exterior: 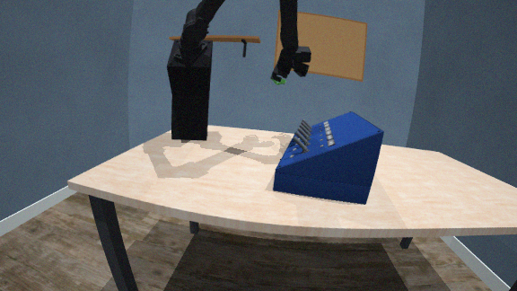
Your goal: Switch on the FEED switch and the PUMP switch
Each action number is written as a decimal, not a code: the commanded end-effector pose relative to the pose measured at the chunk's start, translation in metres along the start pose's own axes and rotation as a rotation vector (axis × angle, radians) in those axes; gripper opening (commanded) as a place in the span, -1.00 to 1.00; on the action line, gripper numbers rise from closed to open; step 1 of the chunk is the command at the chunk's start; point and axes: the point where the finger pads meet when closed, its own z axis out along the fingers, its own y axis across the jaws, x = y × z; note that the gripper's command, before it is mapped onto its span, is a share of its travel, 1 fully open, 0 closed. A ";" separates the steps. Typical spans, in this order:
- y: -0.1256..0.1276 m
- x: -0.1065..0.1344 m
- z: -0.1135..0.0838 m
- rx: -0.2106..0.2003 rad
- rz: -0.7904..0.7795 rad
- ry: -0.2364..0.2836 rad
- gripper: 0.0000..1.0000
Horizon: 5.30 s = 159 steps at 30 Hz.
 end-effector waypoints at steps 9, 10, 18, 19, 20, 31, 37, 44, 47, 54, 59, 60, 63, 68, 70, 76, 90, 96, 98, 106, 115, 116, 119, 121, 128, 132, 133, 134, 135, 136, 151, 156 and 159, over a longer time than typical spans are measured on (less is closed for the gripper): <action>0.003 -0.001 -0.001 -0.003 -0.006 -0.003 1.00; 0.003 -0.001 -0.001 -0.003 -0.006 -0.003 1.00; 0.009 -0.007 -0.003 -0.012 -0.021 -0.016 1.00; 0.009 -0.007 -0.003 -0.012 -0.021 -0.016 1.00; 0.009 -0.007 -0.003 -0.012 -0.021 -0.016 1.00; 0.009 -0.007 -0.003 -0.012 -0.021 -0.016 1.00; 0.007 -0.005 0.000 0.001 -0.046 -0.030 1.00; -0.029 -0.035 -0.001 0.265 -0.208 -0.274 1.00; -0.053 -0.061 -0.021 0.476 -0.283 -0.453 1.00; -0.085 -0.082 -0.074 0.833 -0.324 -0.686 1.00; -0.098 -0.082 -0.105 1.016 -0.305 -0.773 1.00; -0.098 -0.082 -0.107 1.026 -0.303 -0.777 1.00; -0.098 -0.088 -0.111 1.027 -0.288 -0.790 1.00; -0.098 -0.088 -0.110 1.026 -0.289 -0.790 1.00; -0.098 -0.088 -0.110 1.026 -0.289 -0.790 0.40; -0.098 -0.088 -0.110 1.026 -0.289 -0.790 0.40; -0.098 -0.088 -0.110 1.026 -0.288 -0.791 0.40; -0.098 -0.088 -0.110 1.026 -0.288 -0.791 0.40; -0.098 -0.088 -0.110 1.026 -0.288 -0.791 0.40; -0.078 -0.115 -0.126 1.020 -0.280 -0.805 0.40; -0.014 -0.198 -0.189 1.014 -0.265 -0.817 0.40; -0.013 -0.199 -0.190 1.013 -0.265 -0.818 0.40; -0.020 -0.194 -0.174 1.026 -0.281 -0.788 1.00; -0.034 -0.181 -0.167 1.044 -0.297 -0.751 1.00; -0.038 -0.209 -0.175 1.026 -0.252 -0.803 1.00; -0.049 -0.219 -0.171 1.028 -0.254 -0.802 1.00; -0.052 -0.222 -0.170 1.028 -0.254 -0.802 1.00; -0.056 -0.225 -0.169 1.029 -0.254 -0.802 1.00; -0.056 -0.225 -0.169 1.029 -0.254 -0.802 1.00; -0.056 -0.225 -0.169 1.029 -0.254 -0.802 1.00; -0.061 -0.246 -0.165 1.016 -0.273 -0.825 1.00; -0.063 -0.244 -0.164 1.018 -0.273 -0.820 1.00; -0.063 -0.244 -0.164 1.018 -0.273 -0.820 1.00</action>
